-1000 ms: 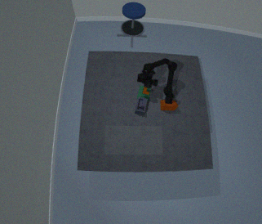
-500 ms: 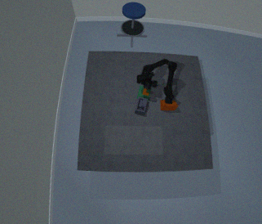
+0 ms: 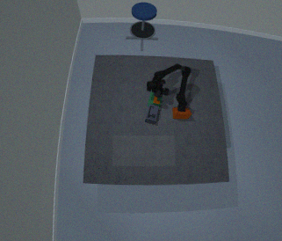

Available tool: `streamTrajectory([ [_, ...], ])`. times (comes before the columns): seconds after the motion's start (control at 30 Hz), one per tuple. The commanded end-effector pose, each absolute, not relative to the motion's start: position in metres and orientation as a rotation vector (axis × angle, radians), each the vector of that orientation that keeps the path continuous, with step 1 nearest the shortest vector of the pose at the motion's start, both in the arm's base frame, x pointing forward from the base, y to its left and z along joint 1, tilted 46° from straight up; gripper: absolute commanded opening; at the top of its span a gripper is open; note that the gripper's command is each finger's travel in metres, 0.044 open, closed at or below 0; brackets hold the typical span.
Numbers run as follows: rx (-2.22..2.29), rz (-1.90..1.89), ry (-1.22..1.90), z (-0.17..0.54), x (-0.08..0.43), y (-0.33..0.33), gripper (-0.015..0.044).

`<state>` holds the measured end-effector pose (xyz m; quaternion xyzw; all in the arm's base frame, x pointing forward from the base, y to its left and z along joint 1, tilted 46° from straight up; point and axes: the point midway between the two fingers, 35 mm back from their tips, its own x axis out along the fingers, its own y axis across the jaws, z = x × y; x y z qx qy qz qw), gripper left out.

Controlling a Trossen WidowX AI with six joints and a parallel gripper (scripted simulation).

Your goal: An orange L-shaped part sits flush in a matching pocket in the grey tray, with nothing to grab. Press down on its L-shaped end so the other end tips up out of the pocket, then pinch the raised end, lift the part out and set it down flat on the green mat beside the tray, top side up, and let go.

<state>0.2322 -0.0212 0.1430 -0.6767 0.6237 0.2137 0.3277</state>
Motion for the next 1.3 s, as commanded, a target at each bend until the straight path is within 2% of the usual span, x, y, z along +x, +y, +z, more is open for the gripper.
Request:
streamTrajectory([
  [0.0, -1.779, 0.555, 1.631, 0.140, 0.233, -0.026, 0.0000],
  [0.77, -1.773, 0.557, 1.634, 0.125, 0.235, -0.041, 0.0000],
  [1.1, -1.773, 0.557, 1.631, 0.127, 0.235, -0.039, 0.0263],
  [1.27, -1.785, 0.564, 1.580, 0.156, 0.232, -0.007, 0.0394],
])
